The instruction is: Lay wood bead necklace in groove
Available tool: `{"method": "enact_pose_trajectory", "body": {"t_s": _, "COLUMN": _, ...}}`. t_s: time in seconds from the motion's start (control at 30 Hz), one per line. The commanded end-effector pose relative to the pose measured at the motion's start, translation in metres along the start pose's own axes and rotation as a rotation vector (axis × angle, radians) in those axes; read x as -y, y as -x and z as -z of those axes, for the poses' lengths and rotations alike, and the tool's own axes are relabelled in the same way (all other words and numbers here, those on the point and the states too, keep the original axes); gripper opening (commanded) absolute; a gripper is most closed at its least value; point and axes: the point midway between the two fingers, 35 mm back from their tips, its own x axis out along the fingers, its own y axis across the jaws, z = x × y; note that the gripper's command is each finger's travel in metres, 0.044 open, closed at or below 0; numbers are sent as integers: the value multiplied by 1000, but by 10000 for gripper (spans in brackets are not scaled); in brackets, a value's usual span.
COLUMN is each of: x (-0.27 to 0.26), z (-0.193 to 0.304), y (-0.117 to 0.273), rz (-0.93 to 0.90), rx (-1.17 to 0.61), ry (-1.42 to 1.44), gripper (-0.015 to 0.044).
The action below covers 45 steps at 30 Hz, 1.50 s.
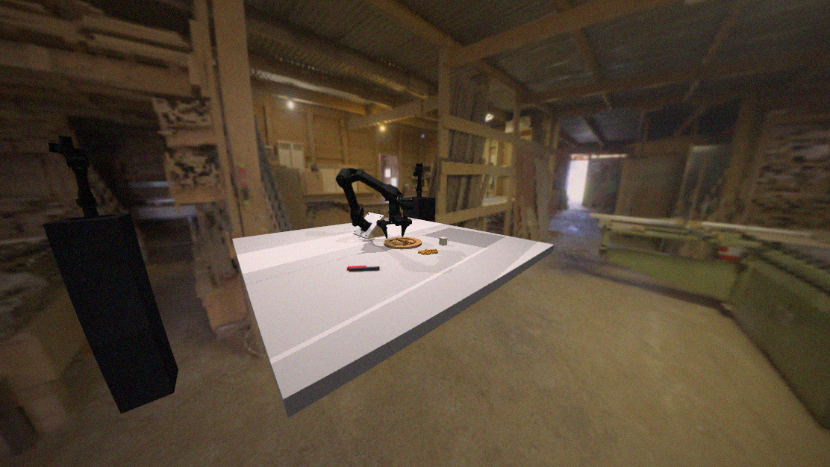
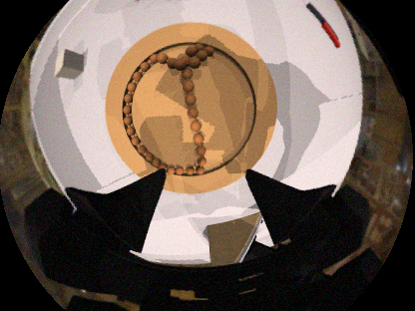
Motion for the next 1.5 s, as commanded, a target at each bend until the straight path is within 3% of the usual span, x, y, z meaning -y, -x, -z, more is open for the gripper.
{"method": "enact_pose_trajectory", "body": {"t_s": 0.0, "x": 0, "z": 0, "y": 0, "rz": -1, "rx": -2, "ry": -2, "gripper": 440}}
{"method": "enact_pose_trajectory", "body": {"t_s": 0.7, "x": 0, "z": 0, "y": 0, "rz": -1, "rx": -2, "ry": -2, "gripper": 440}}
{"method": "enact_pose_trajectory", "body": {"t_s": 1.1, "x": -8, "z": 0, "y": 33, "rz": -2, "rx": -4, "ry": -743, "gripper": 125}}
{"method": "enact_pose_trajectory", "body": {"t_s": 1.47, "x": -8, "z": 0, "y": 17, "rz": -2, "rx": -3, "ry": -744, "gripper": 120}}
